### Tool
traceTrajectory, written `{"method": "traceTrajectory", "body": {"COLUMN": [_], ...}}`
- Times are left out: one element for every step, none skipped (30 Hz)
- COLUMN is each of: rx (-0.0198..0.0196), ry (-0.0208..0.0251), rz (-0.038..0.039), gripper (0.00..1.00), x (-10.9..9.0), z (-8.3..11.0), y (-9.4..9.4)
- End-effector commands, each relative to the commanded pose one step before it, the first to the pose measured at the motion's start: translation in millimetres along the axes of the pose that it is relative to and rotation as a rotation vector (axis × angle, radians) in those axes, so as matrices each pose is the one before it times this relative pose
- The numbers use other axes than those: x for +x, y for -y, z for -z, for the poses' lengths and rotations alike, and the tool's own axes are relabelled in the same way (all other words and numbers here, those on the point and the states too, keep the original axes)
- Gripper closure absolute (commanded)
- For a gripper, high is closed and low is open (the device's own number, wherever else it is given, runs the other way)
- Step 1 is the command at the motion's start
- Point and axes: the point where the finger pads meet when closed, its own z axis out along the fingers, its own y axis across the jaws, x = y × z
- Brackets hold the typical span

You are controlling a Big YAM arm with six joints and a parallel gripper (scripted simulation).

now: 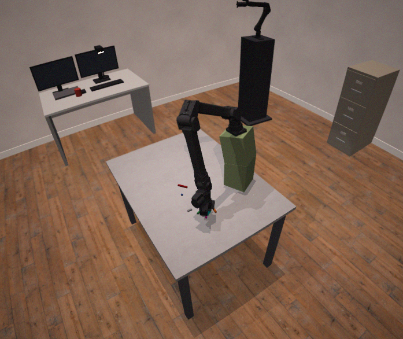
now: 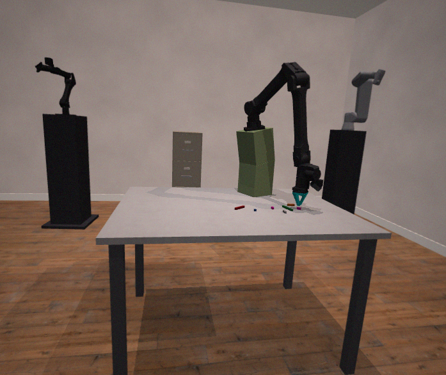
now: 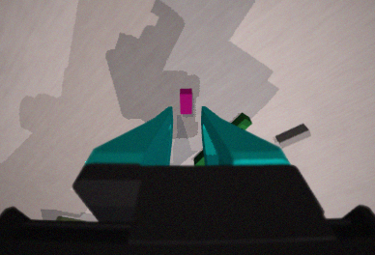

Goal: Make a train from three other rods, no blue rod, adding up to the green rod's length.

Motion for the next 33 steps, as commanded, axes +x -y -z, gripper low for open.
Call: {"method": "traceTrajectory", "body": {"rx": [-0.00927, 0.00000, 0.00000, 0.00000, 0.00000, 0.00000, 0.00000, 0.00000, 0.00000, 0.00000, 0.00000, 0.00000, 0.00000, 0.00000, 0.00000, 0.00001, 0.00004, 0.00000, 0.00000, 0.00009, 0.00015, 0.00025, 0.00030, 0.00033, 0.00035, 0.00033, 0.00030, 0.00024, 0.00018, 0.00011, 0.00005, 0.00001, 0.00000], "ry": [-0.01499, 0.00000, 0.00000, 0.00000, 0.00000, 0.00000, 0.00000, 0.00000, 0.00000, 0.00000, 0.00000, 0.00000, 0.00000, 0.00000, 0.00000, 0.00001, 0.00006, 0.00000, 0.00000, 0.00015, 0.00025, 0.00044, 0.00054, 0.00060, 0.00063, 0.00061, 0.00054, 0.00044, 0.00032, 0.00020, 0.00008, 0.00001, 0.00000], "rz": [-0.00610, 0.00000, 0.00000, 0.00000, 0.00000, 0.00000, 0.00000, 0.00000, 0.00000, 0.00000, 0.00000, 0.00000, 0.00000, 0.00000, 0.00000, -0.00002, -0.00009, 0.00000, 0.00000, -0.00022, -0.00035, 0.00000, 0.00000, 0.00000, 0.00000, 0.00000, 0.00000, 0.00000, 0.00000, 0.00000, 0.00000, 0.00000, 0.00000], "gripper": [0.76, 0.76, 0.76, 0.76, 0.76, 0.76, 0.76, 0.76, 0.76, 0.76, 0.76, 0.76, 0.76, 0.76, 0.76, 0.76, 0.76, 0.76, 0.76, 0.76, 0.76, 0.76, 0.76, 0.76, 0.76, 0.76, 0.76, 0.76, 0.76, 0.76, 0.76, 0.76, 0.76], "x": [8.43, 0.00, 0.00, 0.00, 0.00, 0.00, 0.00, 0.00, 0.00, 0.00, 0.00, 0.00, 0.00, 0.00, 0.00, 0.00, 0.02, 0.00, 0.00, 0.06, 0.09, 0.02, 0.02, 0.02, 0.02, 0.02, 0.02, 0.02, 0.01, 0.01, 0.00, 0.00, 0.00], "z": [-7.74, 0.00, 0.00, 0.00, 0.00, 0.00, 0.00, 0.00, 0.00, 0.00, 0.00, 0.00, 0.00, 0.00, 0.00, 0.00, 0.00, 0.00, 0.00, 0.00, 0.00, 0.04, 0.05, 0.06, 0.06, 0.06, 0.05, 0.05, 0.03, 0.02, 0.01, 0.00, 0.00], "y": [-0.43, 0.00, 0.00, 0.00, 0.00, 0.00, 0.00, 0.00, 0.00, 0.00, 0.00, 0.00, 0.00, 0.00, 0.00, 0.00, -0.02, 0.00, 0.00, -0.05, -0.09, -0.28, -0.34, -0.38, -0.40, -0.38, -0.34, -0.28, -0.20, -0.12, -0.05, -0.01, 0.00]}}
